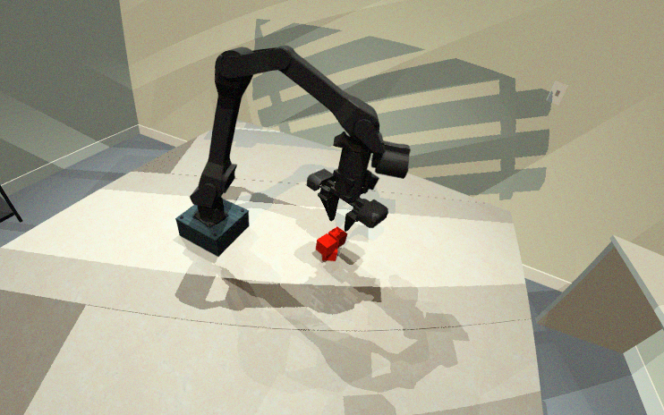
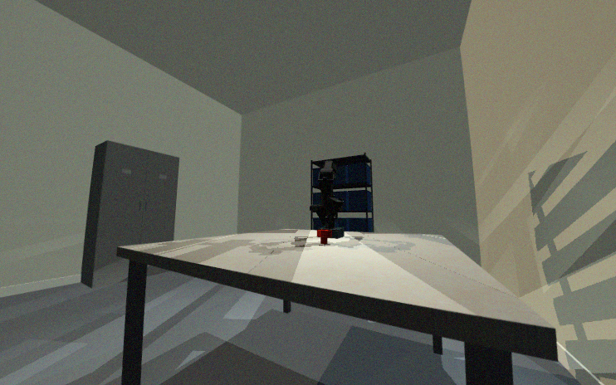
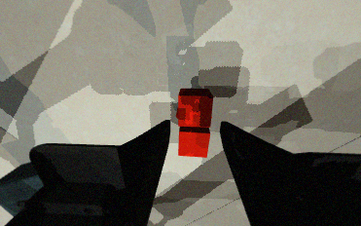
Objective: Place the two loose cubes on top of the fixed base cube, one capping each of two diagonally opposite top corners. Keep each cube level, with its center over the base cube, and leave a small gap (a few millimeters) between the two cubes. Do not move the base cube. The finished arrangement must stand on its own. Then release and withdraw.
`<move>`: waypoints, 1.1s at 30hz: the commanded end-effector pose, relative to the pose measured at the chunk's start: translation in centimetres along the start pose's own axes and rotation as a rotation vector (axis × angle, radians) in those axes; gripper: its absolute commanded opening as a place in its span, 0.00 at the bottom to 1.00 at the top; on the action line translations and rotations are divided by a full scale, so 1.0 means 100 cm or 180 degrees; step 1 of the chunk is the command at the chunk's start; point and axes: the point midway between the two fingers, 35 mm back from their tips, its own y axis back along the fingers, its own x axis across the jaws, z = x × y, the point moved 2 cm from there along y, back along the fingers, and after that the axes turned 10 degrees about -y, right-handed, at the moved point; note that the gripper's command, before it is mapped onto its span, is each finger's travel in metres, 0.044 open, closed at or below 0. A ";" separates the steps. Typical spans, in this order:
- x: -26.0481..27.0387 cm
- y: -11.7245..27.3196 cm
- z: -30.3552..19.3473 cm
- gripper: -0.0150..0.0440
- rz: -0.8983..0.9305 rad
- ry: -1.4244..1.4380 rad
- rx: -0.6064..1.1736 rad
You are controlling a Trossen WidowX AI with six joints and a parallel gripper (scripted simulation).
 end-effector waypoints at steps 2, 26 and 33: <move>-0.001 0.010 0.001 0.60 -0.0015 0.0006 -0.0016; 0.002 0.034 0.002 0.93 -0.0004 -0.0006 -0.0008; 0.077 0.036 0.050 0.93 0.0016 -0.0006 -0.0026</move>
